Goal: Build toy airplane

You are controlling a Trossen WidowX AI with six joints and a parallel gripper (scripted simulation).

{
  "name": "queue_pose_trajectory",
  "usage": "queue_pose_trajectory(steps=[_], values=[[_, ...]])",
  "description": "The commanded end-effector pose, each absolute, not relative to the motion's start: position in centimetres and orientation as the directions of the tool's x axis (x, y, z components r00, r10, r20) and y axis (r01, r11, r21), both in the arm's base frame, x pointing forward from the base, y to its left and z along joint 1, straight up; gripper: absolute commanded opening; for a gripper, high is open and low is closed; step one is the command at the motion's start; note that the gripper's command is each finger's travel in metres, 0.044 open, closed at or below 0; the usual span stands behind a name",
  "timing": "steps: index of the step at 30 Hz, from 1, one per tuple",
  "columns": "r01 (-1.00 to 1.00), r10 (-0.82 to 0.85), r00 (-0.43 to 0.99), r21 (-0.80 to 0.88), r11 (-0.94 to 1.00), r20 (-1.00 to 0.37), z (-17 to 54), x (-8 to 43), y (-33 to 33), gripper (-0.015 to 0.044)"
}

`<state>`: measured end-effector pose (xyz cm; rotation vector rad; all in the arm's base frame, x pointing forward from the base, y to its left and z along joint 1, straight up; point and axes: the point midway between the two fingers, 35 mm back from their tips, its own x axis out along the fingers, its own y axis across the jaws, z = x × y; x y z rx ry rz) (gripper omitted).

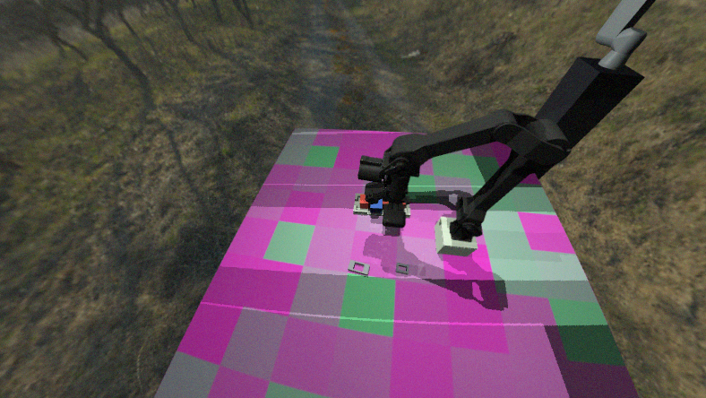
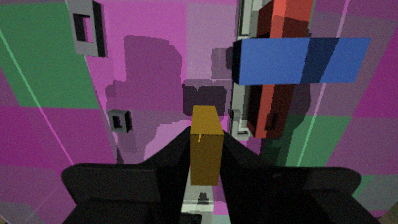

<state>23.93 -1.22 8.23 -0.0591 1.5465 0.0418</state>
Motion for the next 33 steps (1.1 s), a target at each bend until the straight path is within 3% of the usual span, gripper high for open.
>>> queue_pose_trajectory(steps=[1,33], values=[[-0.076,-0.01,0.027,-0.012,0.997,-1.0,7.9,24.0,-2.7,0.0],[-0.13,-0.021,0.025,-0.024,0.991,-0.999,6.2,21.6,-12.2,0.0]])
